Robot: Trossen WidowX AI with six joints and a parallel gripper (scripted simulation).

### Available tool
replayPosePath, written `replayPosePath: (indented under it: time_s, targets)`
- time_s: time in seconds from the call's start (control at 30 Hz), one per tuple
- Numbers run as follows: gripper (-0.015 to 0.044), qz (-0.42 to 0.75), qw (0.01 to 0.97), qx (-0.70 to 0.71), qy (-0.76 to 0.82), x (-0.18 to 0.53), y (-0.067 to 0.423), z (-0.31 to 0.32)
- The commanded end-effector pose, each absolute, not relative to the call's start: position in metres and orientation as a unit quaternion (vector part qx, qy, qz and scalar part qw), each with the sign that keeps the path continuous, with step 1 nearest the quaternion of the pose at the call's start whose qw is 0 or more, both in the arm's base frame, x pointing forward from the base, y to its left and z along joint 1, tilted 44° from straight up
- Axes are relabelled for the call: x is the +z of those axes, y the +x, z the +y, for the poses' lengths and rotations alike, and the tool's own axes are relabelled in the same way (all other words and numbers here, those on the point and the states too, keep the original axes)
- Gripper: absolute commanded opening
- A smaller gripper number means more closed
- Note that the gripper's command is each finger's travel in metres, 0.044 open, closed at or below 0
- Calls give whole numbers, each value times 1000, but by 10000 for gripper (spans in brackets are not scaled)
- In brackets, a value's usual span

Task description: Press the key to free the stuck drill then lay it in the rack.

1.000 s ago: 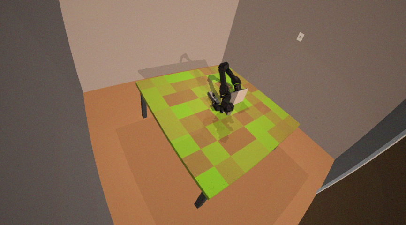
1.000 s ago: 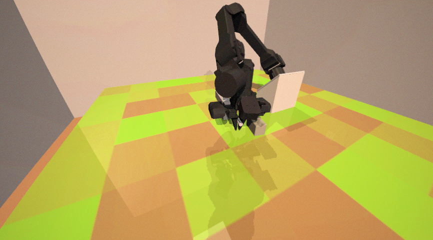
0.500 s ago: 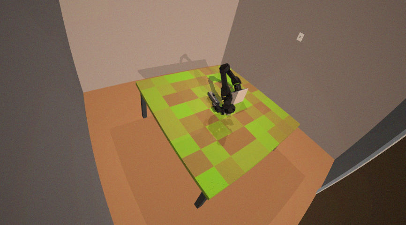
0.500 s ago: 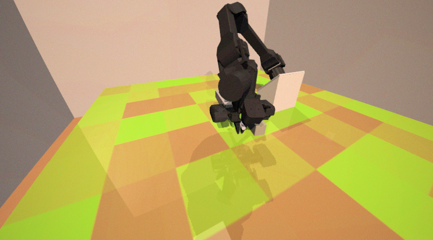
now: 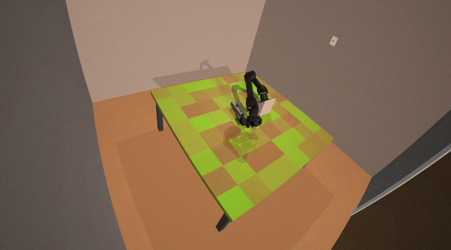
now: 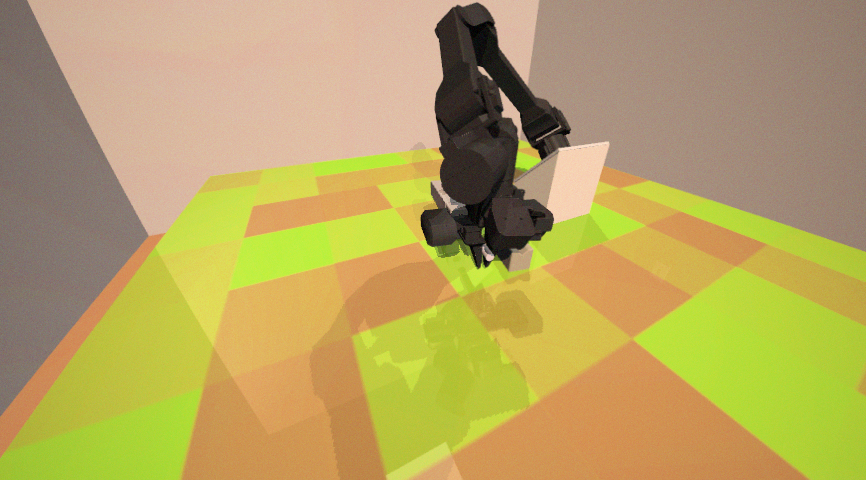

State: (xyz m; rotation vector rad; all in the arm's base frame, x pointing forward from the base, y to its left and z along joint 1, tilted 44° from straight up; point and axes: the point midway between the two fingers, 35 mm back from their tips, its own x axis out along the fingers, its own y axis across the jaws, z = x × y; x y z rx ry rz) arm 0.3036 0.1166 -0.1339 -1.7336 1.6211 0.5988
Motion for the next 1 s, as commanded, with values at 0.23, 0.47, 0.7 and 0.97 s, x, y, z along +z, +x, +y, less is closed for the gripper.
replayPosePath:
  time_s: [0.23, 0.47, 0.7, 0.97]
  targets:
    - [0, 622, 343, 230, -665, -130, 303, 120]
    - [0, 622, 343, 230, -665, -129, 302, 121]
    - [0, 622, 343, 230, -665, -127, 301, 122]
    - [0, 622, 343, 230, -665, -125, 301, 123]
